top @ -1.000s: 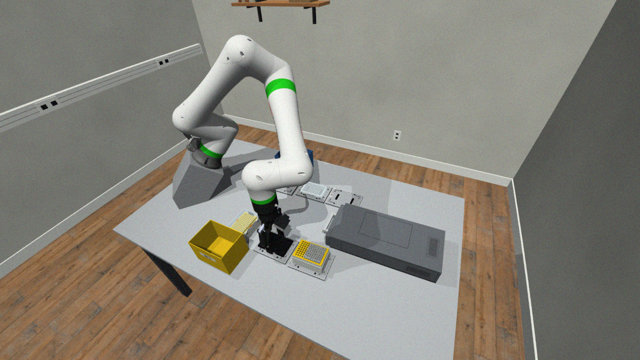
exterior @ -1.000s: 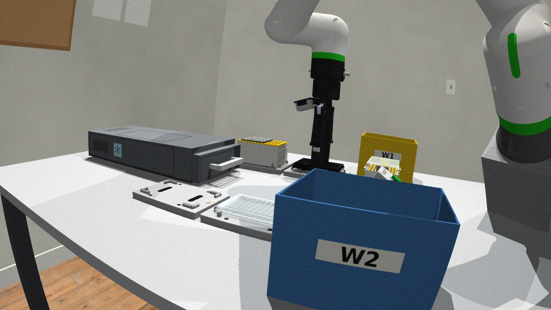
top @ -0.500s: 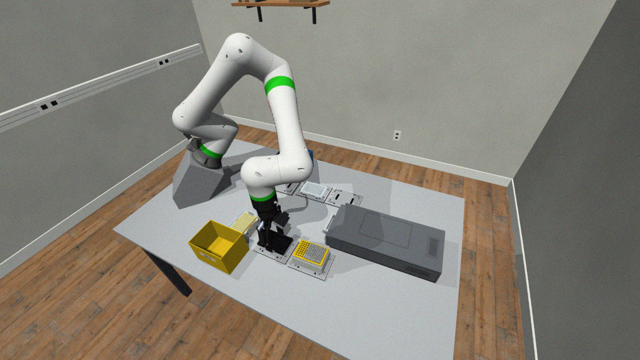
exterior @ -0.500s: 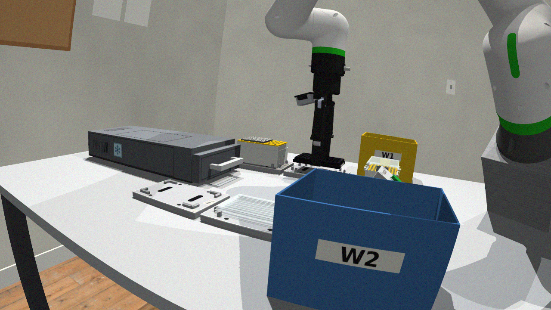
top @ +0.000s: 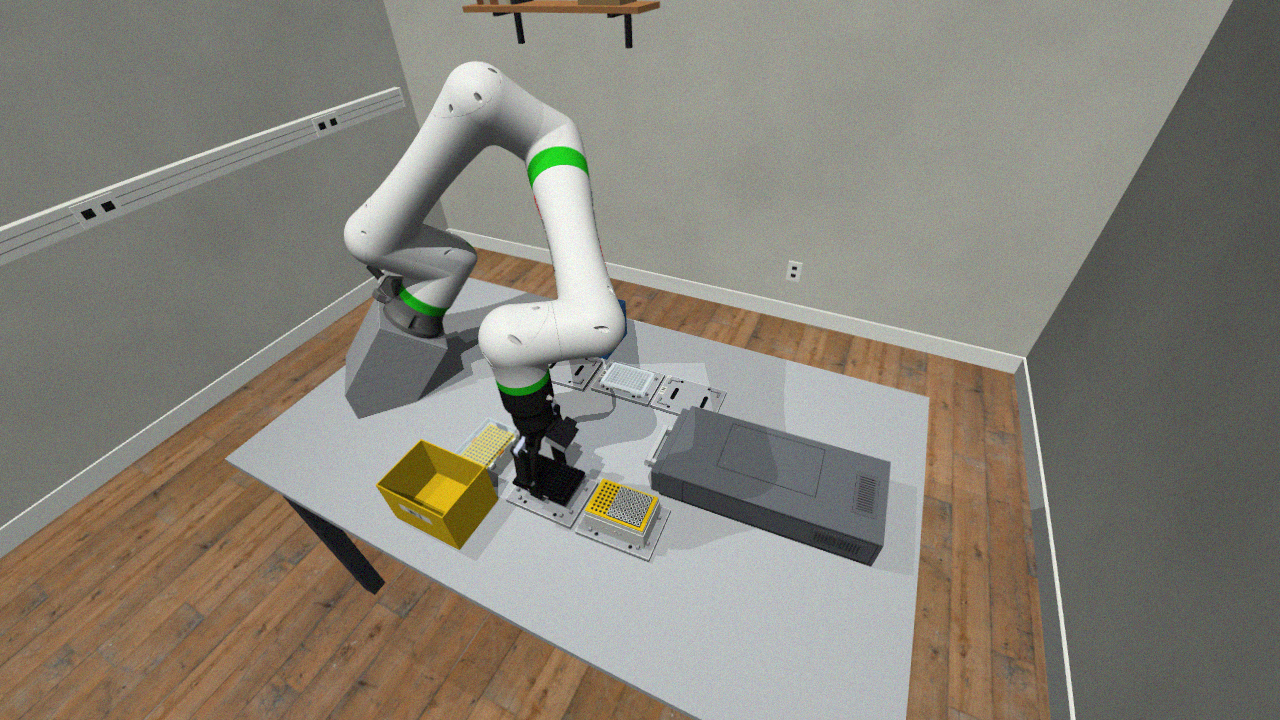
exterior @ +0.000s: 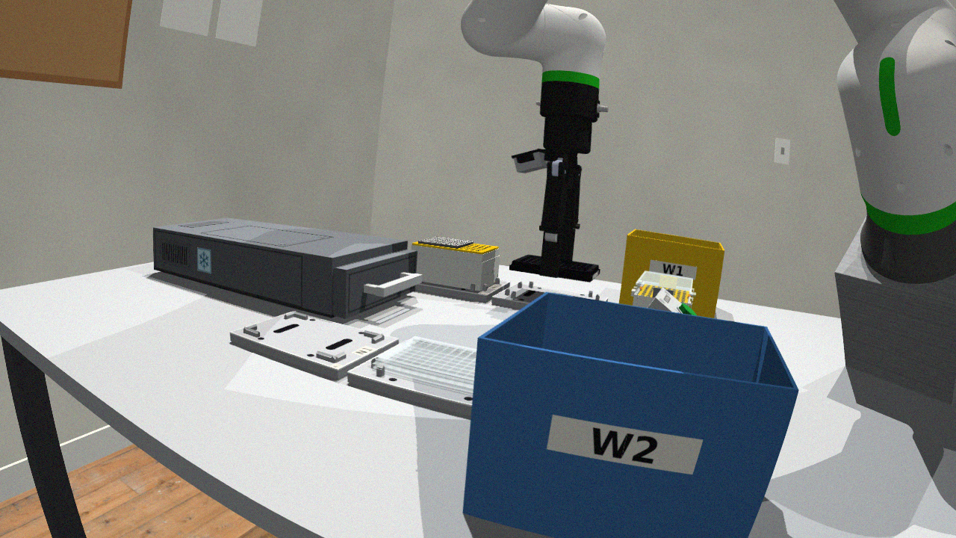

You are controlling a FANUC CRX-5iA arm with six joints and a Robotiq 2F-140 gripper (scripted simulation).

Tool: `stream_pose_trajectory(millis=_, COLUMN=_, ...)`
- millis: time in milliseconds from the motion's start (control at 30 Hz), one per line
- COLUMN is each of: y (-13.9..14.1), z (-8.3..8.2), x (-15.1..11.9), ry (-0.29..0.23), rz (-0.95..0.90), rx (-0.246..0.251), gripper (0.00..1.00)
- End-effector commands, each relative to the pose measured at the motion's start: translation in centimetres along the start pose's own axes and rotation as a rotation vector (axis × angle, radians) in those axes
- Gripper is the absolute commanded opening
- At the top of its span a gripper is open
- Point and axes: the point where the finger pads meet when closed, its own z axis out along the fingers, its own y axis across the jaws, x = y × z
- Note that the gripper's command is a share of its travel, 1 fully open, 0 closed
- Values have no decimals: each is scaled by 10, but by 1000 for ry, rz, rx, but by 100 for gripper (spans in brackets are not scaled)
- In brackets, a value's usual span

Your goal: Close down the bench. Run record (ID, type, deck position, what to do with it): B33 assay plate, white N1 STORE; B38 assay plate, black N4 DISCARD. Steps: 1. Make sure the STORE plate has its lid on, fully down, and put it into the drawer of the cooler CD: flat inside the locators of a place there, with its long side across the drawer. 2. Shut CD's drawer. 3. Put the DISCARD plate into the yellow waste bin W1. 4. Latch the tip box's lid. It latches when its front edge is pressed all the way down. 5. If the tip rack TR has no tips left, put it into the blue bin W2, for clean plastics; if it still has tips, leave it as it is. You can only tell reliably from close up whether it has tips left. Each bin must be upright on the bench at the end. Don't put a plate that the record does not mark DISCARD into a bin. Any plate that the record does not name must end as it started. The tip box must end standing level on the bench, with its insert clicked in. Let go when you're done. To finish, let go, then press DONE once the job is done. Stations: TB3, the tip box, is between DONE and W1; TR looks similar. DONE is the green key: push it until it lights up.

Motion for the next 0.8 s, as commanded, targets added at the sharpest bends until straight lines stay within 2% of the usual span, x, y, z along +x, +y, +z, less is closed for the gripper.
stream_pose_trajectory(millis=0, y=0, z=-4, x=0, ry=1, rz=0, rx=-1, gripper=10)
stream_pose_trajectory(millis=767, y=0, z=-32, x=0, ry=1, rz=0, rx=-1, gripper=10)
